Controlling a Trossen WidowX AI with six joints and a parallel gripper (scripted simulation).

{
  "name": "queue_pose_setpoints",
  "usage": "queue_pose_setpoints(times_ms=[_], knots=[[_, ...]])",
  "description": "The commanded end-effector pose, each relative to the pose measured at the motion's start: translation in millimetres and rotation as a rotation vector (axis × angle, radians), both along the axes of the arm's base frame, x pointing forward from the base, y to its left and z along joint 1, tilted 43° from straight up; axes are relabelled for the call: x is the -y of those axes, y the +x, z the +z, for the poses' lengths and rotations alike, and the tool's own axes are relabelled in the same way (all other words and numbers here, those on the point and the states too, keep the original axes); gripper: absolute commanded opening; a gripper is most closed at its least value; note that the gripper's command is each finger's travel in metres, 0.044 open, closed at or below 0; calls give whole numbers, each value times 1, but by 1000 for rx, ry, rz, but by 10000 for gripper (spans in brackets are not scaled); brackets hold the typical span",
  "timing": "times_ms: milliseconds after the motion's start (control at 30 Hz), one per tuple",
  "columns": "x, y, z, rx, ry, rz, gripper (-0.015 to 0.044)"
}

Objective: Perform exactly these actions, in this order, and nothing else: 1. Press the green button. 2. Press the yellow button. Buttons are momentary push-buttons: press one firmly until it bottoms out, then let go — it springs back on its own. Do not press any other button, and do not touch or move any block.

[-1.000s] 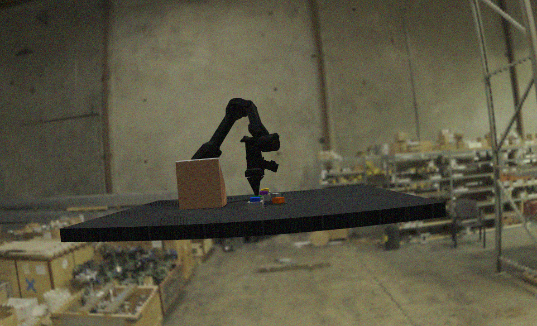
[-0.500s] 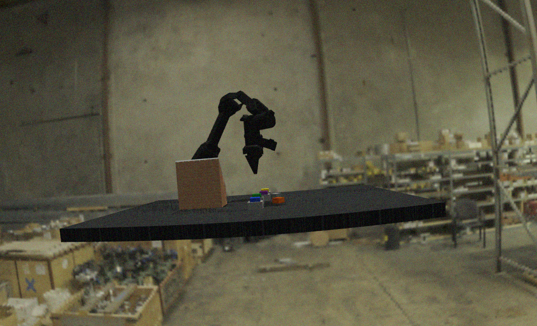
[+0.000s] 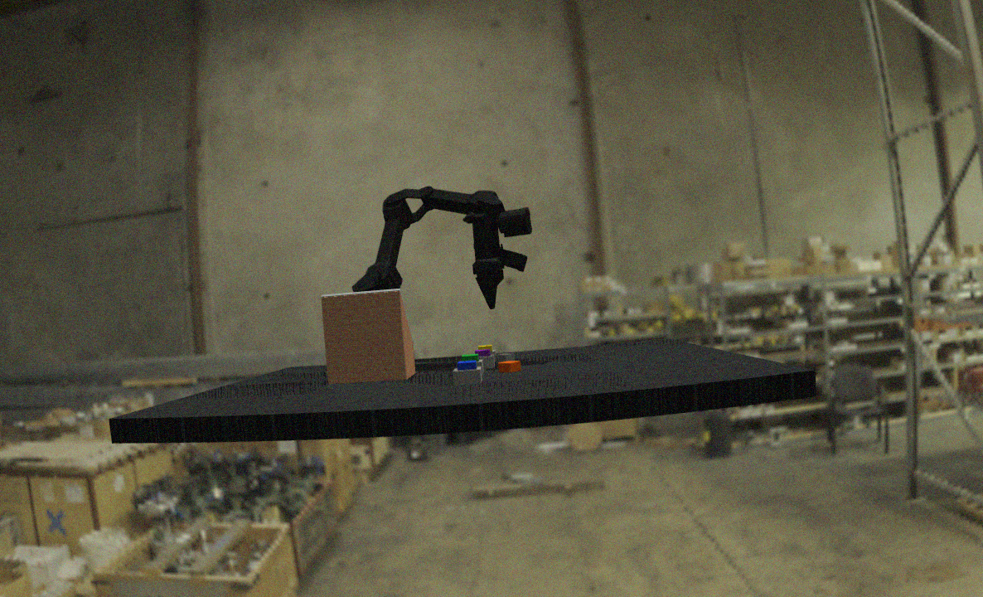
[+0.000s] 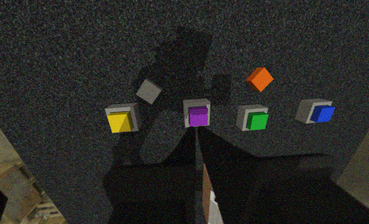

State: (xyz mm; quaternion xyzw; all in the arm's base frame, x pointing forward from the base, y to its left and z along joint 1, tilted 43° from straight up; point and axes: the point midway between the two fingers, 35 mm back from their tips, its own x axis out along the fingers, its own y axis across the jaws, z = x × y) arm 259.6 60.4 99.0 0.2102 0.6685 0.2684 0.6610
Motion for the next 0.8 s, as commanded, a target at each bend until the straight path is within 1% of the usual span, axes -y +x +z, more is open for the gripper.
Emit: queue_pose_setpoints(times_ms=[0,100,233,300,433,767], knots=[[-47,-15,45,1,32,-1,20],[-77,-34,74,-6,64,9,20],[-79,-35,76,-7,66,10,20],[-86,-35,68,-6,65,10,20],[-120,-38,33,-6,69,10,20],[-128,-38,25,-6,69,10,20]])
